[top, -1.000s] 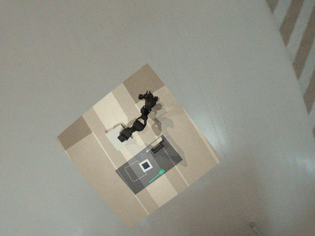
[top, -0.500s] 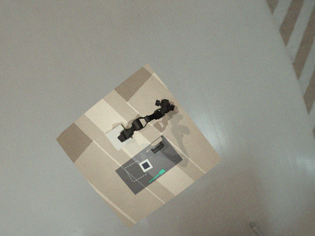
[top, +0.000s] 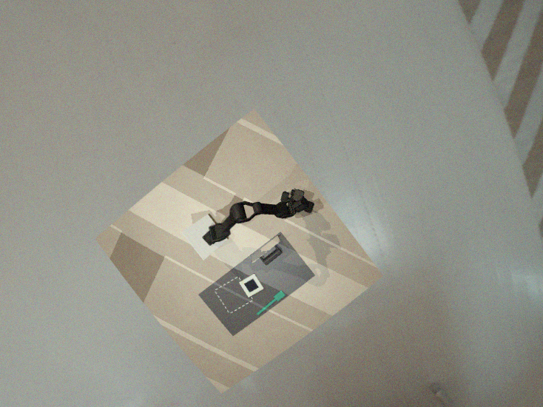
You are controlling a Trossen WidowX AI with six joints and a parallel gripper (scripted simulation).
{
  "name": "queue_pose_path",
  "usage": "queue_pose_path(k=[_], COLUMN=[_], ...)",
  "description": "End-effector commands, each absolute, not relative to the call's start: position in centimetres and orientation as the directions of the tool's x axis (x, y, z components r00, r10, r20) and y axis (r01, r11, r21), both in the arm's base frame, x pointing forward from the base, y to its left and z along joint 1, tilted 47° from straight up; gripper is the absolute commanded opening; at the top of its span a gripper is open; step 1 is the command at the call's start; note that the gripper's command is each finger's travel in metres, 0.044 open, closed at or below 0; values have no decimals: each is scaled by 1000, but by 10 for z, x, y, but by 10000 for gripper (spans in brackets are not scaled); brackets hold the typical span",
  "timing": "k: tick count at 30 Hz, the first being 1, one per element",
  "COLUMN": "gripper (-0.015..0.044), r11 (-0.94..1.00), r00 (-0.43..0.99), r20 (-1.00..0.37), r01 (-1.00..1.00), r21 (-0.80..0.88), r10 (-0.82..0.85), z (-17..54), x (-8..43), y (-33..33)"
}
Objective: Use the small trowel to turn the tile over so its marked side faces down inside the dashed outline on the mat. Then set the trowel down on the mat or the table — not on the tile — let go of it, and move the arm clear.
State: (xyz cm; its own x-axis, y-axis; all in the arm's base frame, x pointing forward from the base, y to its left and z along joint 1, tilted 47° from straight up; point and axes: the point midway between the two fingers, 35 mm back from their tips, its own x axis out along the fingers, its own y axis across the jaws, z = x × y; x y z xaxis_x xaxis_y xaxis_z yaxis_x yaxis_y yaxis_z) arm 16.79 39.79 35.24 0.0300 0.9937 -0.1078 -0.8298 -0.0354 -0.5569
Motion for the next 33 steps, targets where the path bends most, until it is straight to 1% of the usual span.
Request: queue_pose_path(k=[1,7,14,20,24,27,33], gripper=[100,100,100,100,100,100,100], r11=[-12,-15,-49,-28,-16,-11,21], r00=[90,131,174,198,177,132,42], r20=[-152,-223,-403,-542,-609,-651,-680], r01=[-826,-833,-872,-924,-954,-977,-999], r21=[-564,-553,-486,-381,-298,-211,-39], r10=[984,966,898,817,773,747,732], z=[345,331,295,259,241,230,218], x=[198,224,271,312,327,334,338], y=[384,371,333,280,245,216,162])
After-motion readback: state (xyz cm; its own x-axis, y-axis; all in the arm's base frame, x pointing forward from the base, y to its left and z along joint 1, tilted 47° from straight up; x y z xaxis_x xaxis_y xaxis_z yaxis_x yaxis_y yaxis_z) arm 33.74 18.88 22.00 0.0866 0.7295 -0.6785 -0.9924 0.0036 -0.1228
